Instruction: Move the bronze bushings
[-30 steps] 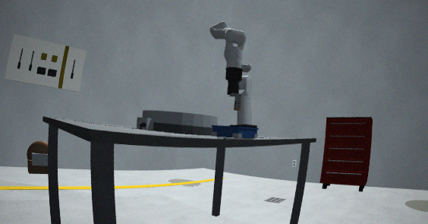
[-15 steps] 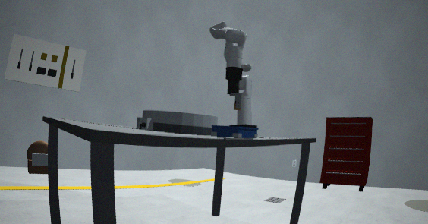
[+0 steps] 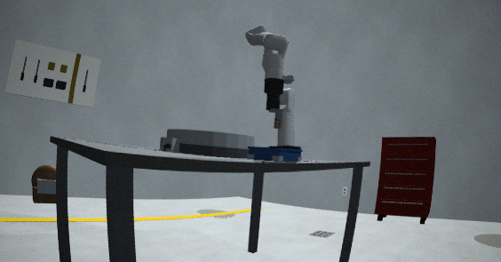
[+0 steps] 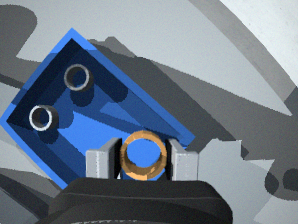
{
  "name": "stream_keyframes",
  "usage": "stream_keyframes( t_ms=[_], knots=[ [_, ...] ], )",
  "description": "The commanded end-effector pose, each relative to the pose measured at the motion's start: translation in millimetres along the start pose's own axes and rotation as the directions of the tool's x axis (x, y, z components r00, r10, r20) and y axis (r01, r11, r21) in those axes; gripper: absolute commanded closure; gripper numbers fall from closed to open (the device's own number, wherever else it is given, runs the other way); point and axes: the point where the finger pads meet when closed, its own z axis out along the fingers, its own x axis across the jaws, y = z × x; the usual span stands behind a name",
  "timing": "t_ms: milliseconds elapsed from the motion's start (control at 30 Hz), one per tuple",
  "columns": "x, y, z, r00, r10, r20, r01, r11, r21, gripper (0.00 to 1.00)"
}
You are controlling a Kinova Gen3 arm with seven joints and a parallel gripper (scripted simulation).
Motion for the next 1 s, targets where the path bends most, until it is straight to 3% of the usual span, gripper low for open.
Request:
stream_keyframes(
  t_ms=[0,533,967],
  knots=[
    [0,1,-3.9,1.0,-0.006,-0.003,0.006,1.0,-0.001,1.0],
    [-4,2,-2.9,1.0,-0.009,0.001,0.009,1.0,-0.001,1.0],
    [-34,20,-5.1,1.0,-0.01,-0.003,0.01,1.0,-0.004,1.0]
  ],
)
